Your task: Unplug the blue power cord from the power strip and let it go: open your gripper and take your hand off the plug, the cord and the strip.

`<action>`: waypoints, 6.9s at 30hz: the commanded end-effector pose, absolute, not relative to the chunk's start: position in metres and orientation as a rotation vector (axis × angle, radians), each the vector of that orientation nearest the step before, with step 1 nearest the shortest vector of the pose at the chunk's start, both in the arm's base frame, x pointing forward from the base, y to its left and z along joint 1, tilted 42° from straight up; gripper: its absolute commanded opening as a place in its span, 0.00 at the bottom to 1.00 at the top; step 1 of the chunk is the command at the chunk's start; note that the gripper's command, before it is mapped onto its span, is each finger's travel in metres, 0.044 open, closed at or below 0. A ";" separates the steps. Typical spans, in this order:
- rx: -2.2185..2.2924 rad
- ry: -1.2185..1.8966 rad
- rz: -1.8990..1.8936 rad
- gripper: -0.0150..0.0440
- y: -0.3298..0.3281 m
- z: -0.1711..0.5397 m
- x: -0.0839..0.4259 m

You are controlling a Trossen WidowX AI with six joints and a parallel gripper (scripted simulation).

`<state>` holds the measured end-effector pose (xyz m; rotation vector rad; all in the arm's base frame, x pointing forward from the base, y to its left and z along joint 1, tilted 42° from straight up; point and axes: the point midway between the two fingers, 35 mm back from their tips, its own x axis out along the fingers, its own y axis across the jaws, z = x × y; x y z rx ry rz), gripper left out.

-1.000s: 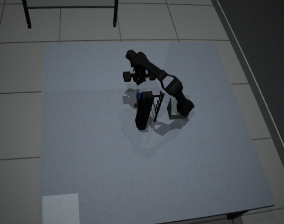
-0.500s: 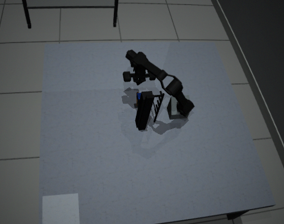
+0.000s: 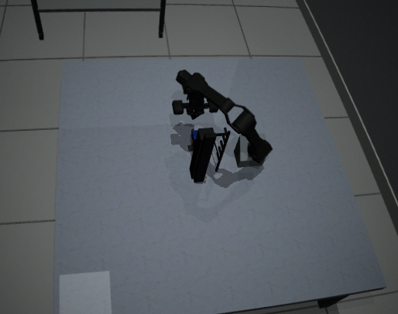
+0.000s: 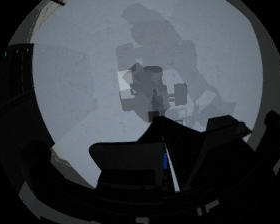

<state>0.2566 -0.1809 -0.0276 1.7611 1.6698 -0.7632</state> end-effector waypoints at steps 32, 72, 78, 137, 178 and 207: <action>1.761 1.670 -0.763 0.53 -0.181 -0.028 0.256; 1.756 1.673 -0.762 0.53 -0.151 0.013 0.259; 1.756 1.674 -0.762 0.53 -0.143 0.020 0.258; 1.751 1.674 -0.760 0.25 -0.130 0.018 0.258; 1.754 1.672 -0.762 0.25 -0.180 -0.024 0.254; 1.755 1.672 -0.762 0.25 -0.182 -0.028 0.255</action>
